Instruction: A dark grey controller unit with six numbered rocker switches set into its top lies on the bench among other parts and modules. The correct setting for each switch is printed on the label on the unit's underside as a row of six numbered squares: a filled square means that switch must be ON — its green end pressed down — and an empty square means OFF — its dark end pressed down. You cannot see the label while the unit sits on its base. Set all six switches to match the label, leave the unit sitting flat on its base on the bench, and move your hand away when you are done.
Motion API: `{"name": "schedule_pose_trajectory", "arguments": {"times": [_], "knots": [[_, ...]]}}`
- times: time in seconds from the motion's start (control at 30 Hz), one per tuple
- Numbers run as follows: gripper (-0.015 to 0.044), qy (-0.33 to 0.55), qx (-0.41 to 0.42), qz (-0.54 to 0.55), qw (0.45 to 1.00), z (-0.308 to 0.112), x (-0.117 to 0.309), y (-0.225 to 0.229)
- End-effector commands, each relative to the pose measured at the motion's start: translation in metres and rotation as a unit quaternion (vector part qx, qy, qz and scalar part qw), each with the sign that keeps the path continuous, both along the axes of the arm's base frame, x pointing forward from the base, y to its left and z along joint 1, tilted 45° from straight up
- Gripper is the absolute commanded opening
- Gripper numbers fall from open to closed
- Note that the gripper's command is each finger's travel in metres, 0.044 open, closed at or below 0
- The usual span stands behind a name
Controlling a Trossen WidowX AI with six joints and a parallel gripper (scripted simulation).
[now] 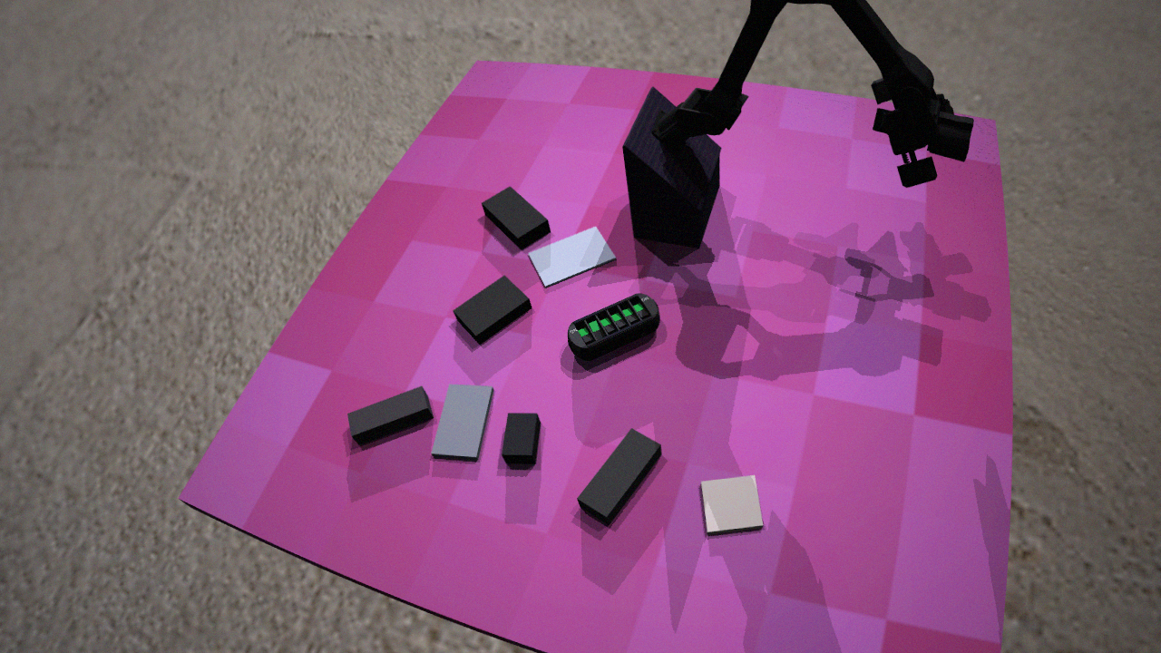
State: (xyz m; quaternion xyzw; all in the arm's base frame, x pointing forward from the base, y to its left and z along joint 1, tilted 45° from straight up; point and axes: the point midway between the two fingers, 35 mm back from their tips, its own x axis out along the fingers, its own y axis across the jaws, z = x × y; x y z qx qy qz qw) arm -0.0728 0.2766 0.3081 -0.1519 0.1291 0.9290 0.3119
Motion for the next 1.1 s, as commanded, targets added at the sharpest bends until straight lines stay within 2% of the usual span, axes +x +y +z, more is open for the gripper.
{"name": "schedule_pose_trajectory", "arguments": {"times": [0.0,0.23,0.43,0.8,1.07], "knots": [[0.0000,-0.038,0.004,-0.043,0.998,-0.014,0.037,0.025],[0.0000,-0.134,0.012,-0.106,0.985,-0.056,0.136,0.062],[0.0000,-0.214,-0.003,-0.143,0.966,-0.105,0.235,0.063],[0.0000,-0.283,-0.041,-0.164,0.944,-0.171,0.348,0.010],[0.0000,-0.342,-0.068,-0.141,0.926,-0.249,0.441,-0.079]]}}
